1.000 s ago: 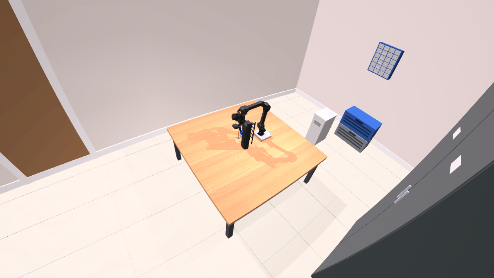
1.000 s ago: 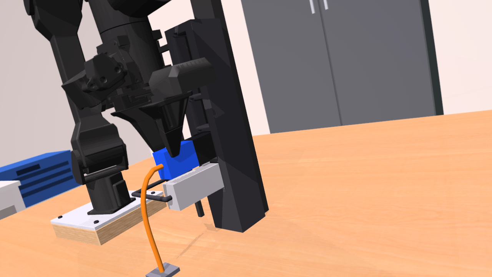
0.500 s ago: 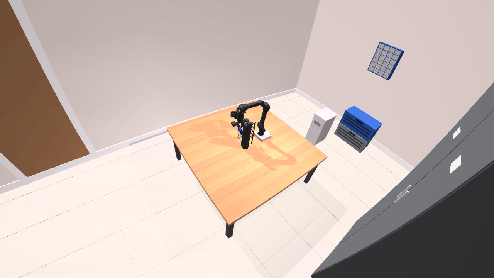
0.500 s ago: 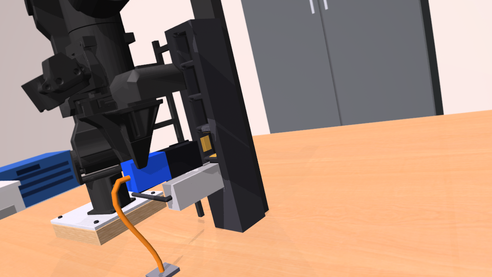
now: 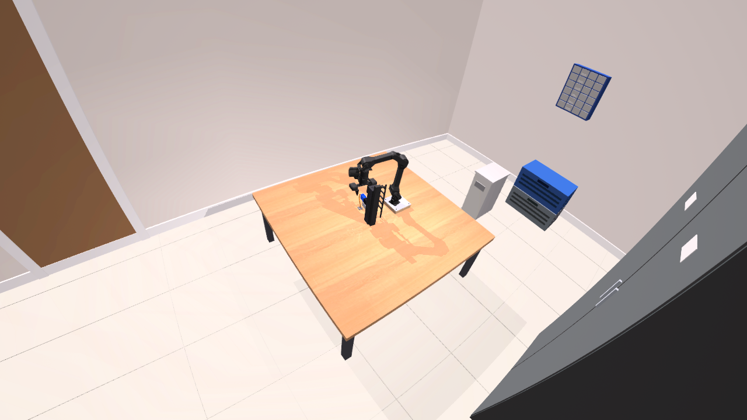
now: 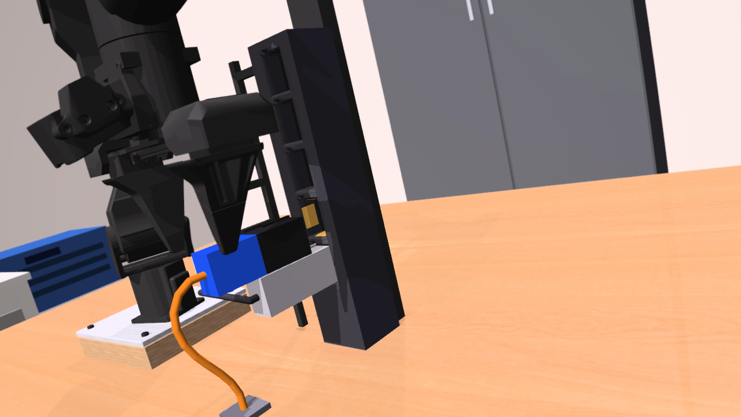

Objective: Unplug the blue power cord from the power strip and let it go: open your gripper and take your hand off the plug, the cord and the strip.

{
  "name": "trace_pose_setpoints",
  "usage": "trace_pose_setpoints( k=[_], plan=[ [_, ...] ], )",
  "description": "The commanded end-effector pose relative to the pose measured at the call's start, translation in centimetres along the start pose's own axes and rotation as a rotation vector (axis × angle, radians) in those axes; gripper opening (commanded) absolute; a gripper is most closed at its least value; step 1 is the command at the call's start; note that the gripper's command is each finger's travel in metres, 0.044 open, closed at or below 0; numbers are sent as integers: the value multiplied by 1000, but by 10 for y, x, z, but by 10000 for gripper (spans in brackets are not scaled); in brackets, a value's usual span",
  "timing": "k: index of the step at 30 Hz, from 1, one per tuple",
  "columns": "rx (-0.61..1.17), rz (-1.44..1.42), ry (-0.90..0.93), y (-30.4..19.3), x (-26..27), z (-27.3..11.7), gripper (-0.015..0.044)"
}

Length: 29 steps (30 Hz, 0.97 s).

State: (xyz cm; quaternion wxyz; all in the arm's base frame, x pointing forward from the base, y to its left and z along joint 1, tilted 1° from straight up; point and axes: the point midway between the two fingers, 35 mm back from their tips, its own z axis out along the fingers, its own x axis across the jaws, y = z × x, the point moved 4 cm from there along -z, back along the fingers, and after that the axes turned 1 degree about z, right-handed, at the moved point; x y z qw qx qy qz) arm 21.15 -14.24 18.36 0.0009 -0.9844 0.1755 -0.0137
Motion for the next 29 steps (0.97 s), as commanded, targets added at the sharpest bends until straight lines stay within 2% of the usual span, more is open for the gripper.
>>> trace_pose_setpoints(
  k=[1,5,29],
  plan=[
    [-5,2,3,27,1,-7,440],
    [-8,2,3,51,0,-11,440],
    [-8,2,3,51,0,-11,440]
  ],
)
